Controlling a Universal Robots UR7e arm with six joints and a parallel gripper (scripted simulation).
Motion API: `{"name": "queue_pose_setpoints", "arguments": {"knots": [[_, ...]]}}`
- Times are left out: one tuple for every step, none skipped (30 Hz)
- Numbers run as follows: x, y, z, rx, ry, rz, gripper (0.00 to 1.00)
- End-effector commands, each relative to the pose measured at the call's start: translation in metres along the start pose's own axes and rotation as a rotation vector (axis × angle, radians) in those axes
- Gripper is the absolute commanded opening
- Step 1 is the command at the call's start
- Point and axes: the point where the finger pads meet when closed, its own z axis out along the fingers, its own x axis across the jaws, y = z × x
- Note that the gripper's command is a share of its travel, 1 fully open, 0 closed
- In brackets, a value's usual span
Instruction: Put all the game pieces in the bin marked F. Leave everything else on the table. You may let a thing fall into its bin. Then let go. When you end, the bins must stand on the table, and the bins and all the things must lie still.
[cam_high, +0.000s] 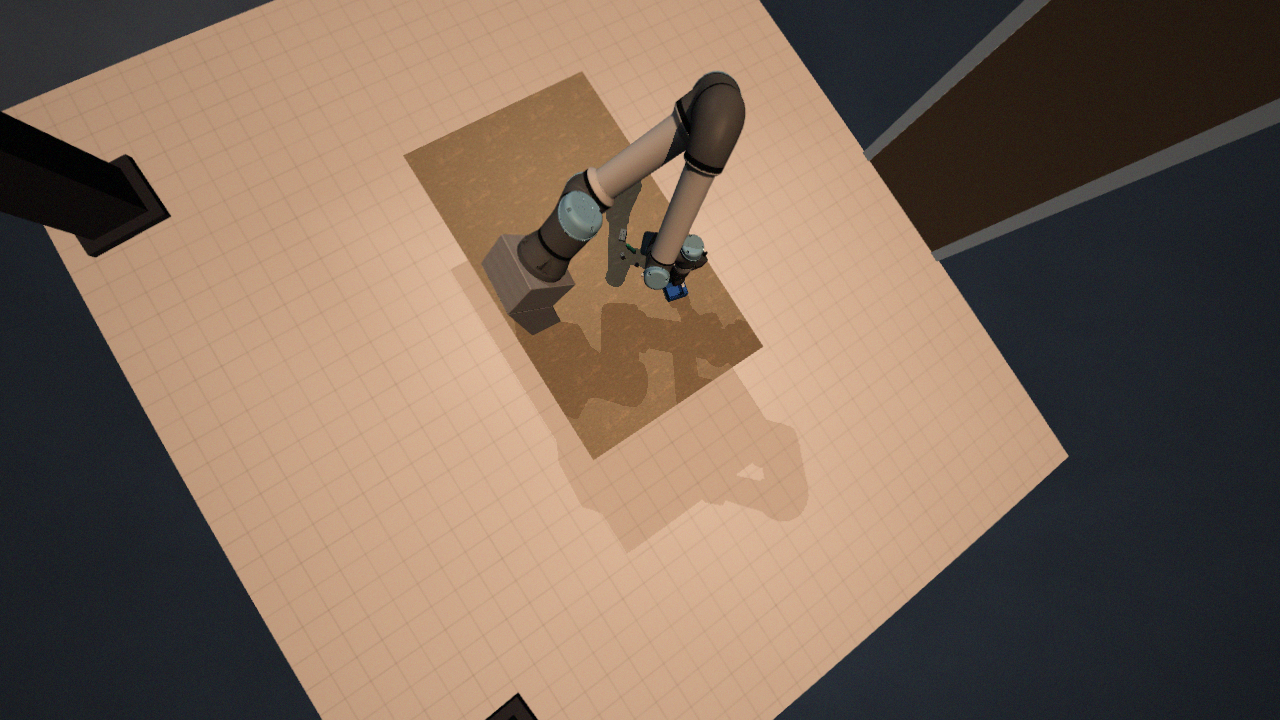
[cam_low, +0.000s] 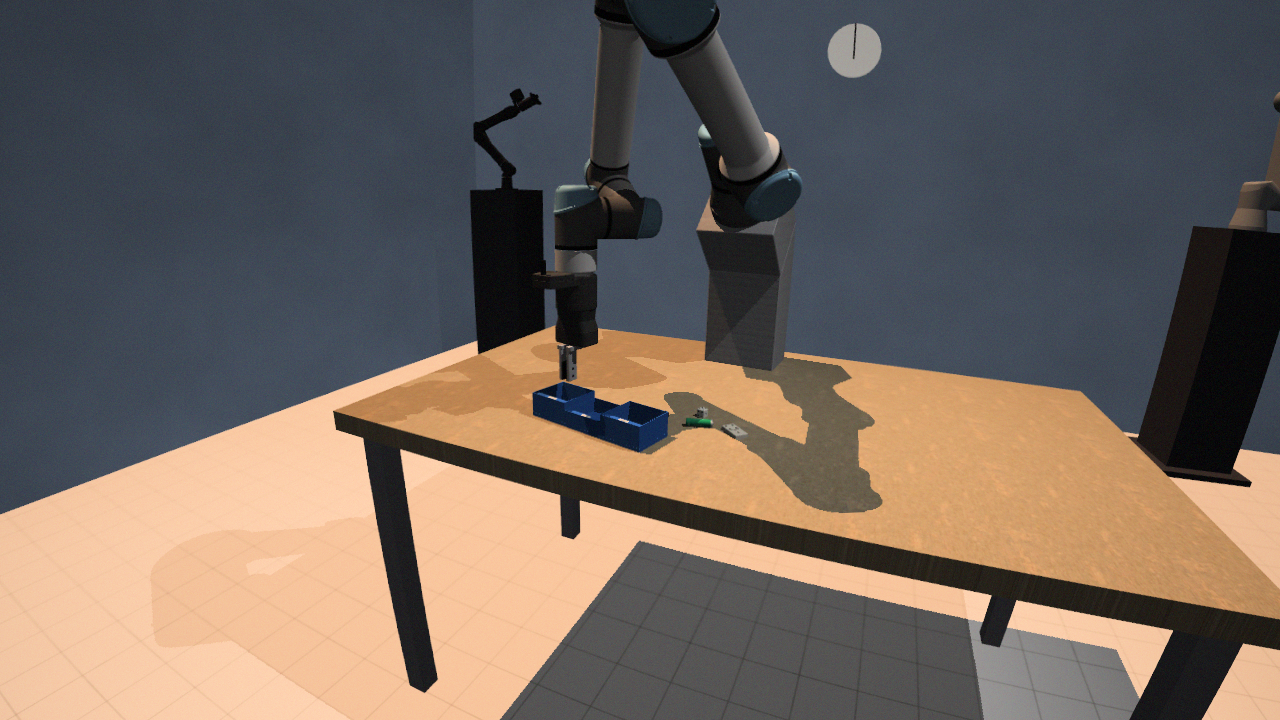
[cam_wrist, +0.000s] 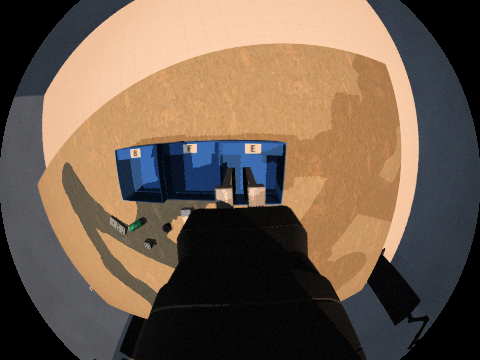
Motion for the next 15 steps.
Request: {"name": "queue_pose_setpoints", "arguments": {"knots": [[-0.028,-0.002,0.0,0.001,0.001,0.0,0.31],[-0.033,-0.002,0.0,0.001,0.001,0.0,0.31],[-0.038,-0.003,0.0,0.001,0.001,0.0,0.31],[-0.043,-0.003,0.0,0.001,0.001,0.0,0.31],[-0.048,-0.003,0.0,0.001,0.001,0.0,0.31],[-0.053,-0.004,0.0,0.001,0.001,0.0,0.31],[-0.058,-0.004,0.0,0.001,0.001,0.0,0.31],[-0.058,-0.004,0.0,0.001,0.001,0.0,0.31],[-0.058,-0.004,0.0,0.001,0.001,0.0,0.31],[-0.062,-0.004,0.0,0.001,0.001,0.0,0.31],[-0.067,-0.004,0.0,0.001,0.001,0.0,0.31],[-0.067,-0.004,0.0,0.001,0.001,0.0,0.31],[-0.067,-0.004,0.0,0.001,0.001,0.0,0.31],[-0.067,-0.004,0.0,0.001,0.001,0.0,0.31],[-0.067,-0.004,0.0,0.001,0.001,0.0,0.31]]}}
